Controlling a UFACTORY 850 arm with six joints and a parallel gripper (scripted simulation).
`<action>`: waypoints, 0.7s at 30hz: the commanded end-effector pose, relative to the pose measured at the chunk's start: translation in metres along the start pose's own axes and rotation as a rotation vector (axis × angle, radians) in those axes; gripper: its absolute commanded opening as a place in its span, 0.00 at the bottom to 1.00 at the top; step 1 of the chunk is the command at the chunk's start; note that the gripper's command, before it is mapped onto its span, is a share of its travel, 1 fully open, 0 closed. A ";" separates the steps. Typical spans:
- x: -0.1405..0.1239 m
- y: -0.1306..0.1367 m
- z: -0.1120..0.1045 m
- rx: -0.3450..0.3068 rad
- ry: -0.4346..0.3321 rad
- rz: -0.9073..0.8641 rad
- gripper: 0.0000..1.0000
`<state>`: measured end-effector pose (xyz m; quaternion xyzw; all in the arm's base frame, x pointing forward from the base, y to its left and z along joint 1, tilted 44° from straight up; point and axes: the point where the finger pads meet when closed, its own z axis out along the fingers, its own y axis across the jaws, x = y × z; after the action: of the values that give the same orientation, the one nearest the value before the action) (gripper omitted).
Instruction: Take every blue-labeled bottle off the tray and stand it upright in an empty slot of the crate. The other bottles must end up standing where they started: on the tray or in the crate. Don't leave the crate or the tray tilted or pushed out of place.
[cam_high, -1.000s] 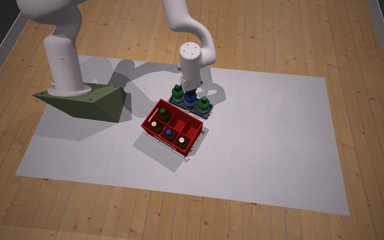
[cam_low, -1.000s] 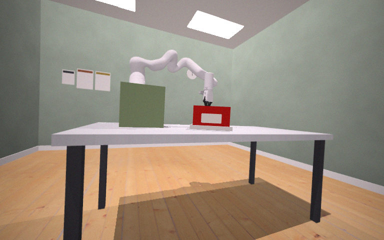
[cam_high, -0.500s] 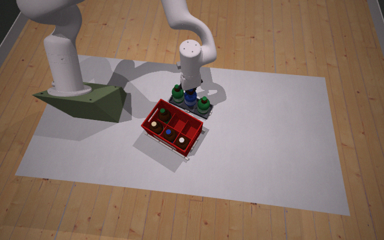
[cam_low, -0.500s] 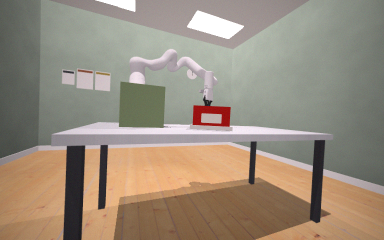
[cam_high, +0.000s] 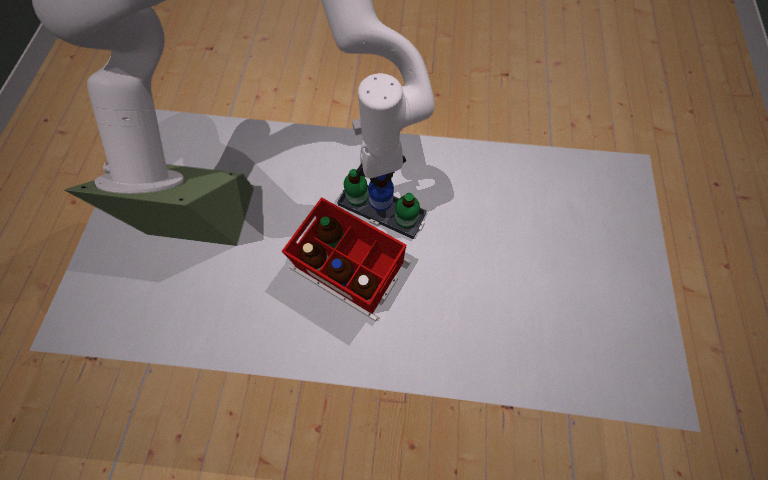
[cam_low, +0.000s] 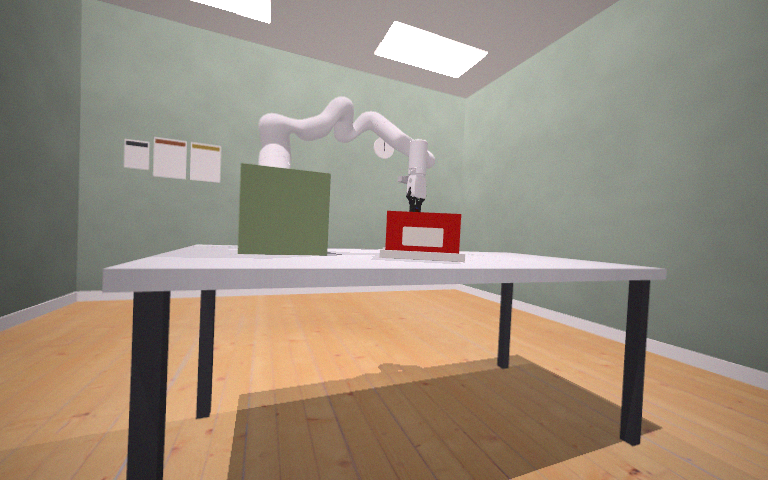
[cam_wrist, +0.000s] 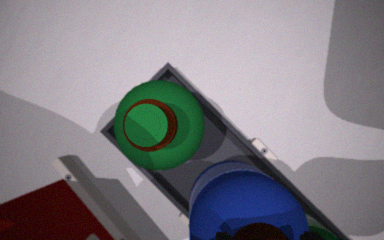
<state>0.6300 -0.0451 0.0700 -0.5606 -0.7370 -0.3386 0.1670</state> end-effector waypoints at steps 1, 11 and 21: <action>0.000 0.001 -0.005 -0.002 -0.001 -0.001 0.00; 0.000 0.001 -0.015 -0.002 -0.001 -0.001 0.00; 0.000 0.001 -0.027 -0.002 -0.001 -0.001 0.00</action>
<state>0.6272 -0.0601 0.0860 -0.5606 -0.7370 -0.3387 0.1671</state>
